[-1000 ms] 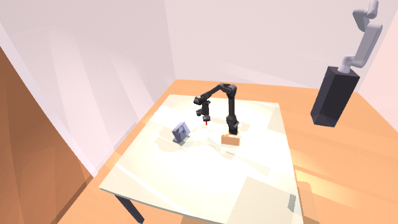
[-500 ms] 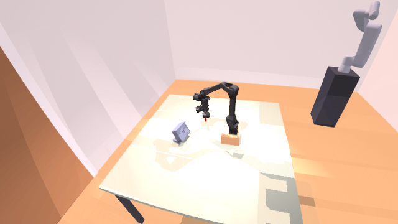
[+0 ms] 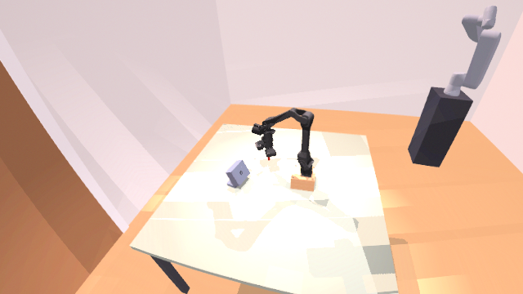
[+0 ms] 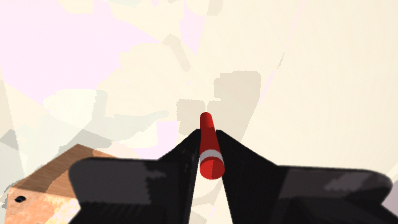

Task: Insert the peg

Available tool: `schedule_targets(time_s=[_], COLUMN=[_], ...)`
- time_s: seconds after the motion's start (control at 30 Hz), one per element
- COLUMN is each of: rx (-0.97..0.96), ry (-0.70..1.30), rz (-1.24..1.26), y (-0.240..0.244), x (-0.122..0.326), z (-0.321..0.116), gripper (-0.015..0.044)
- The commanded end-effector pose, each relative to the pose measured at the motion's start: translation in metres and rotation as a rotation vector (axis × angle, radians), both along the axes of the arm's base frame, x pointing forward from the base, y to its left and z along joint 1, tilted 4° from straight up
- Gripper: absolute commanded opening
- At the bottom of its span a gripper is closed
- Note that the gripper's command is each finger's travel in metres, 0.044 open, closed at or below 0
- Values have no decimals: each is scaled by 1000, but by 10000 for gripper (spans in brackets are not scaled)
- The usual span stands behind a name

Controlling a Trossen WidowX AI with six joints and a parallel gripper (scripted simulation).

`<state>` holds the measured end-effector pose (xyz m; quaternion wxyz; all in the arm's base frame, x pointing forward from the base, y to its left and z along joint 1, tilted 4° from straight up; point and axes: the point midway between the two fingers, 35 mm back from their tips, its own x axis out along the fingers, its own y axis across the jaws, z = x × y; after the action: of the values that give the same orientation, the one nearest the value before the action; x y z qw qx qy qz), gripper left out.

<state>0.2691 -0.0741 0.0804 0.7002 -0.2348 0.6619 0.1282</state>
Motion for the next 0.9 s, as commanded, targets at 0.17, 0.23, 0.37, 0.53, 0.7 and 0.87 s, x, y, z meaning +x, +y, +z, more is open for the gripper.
schedule_targets(time_s=[0.17,0.23,0.37,0.53,0.7,0.87], rx=[-45,-54,-72,-94,-116,-138], ry=[-13,-17,-24,-33,-42,-52], rz=[69,84,114,150,186,222], y=[6,8,11,15,19,23], x=[4,5,7,9,11,13], z=[-4,-4,-6,-7,-8,-10], gripper=[0,0,0,0,0,0])
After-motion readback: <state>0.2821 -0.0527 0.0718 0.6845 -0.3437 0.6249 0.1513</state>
